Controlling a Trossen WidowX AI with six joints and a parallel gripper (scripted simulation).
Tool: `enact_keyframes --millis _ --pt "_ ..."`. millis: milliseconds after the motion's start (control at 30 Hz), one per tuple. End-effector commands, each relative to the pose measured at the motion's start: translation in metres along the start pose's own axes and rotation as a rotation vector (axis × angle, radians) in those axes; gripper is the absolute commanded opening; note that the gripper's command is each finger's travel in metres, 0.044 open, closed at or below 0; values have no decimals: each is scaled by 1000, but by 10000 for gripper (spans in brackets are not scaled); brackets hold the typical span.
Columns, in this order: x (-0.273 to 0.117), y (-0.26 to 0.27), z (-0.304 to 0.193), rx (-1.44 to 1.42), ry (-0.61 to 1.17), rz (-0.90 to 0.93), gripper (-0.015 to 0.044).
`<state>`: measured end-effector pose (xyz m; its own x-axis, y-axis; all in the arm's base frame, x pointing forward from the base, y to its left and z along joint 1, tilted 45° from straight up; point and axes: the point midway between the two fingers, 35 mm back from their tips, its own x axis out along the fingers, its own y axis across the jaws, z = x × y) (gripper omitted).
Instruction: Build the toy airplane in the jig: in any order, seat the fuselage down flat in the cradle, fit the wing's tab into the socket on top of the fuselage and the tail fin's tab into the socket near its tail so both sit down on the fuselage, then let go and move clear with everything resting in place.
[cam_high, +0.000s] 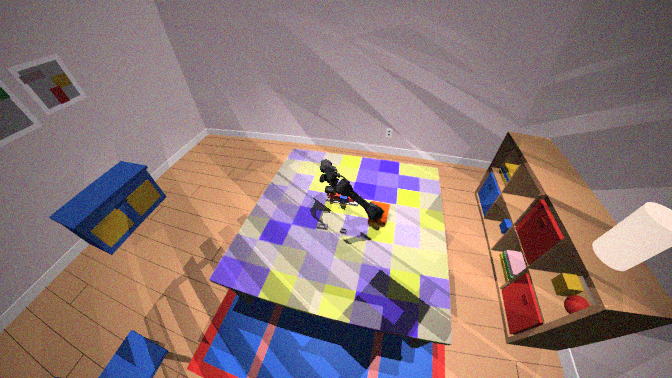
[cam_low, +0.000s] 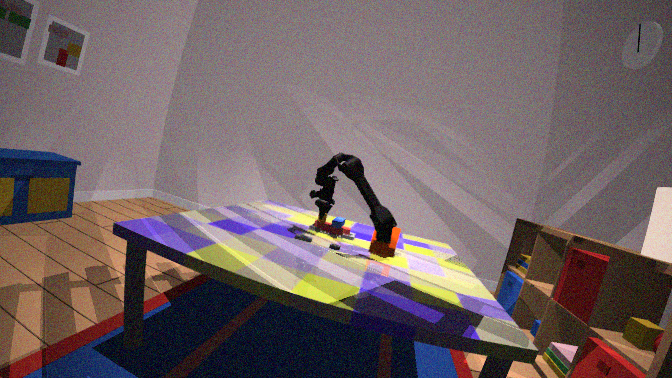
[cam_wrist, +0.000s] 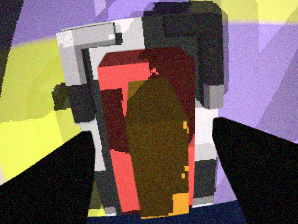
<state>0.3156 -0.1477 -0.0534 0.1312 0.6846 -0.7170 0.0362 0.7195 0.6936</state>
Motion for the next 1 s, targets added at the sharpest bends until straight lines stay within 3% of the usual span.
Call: enact_keyframes --millis 0,200,967 --pt "-18 -2 2 0 0 -7 260" --pt "-89 -1 0 4 0 -5 260" --pt "-91 0 1 4 0 -5 260"
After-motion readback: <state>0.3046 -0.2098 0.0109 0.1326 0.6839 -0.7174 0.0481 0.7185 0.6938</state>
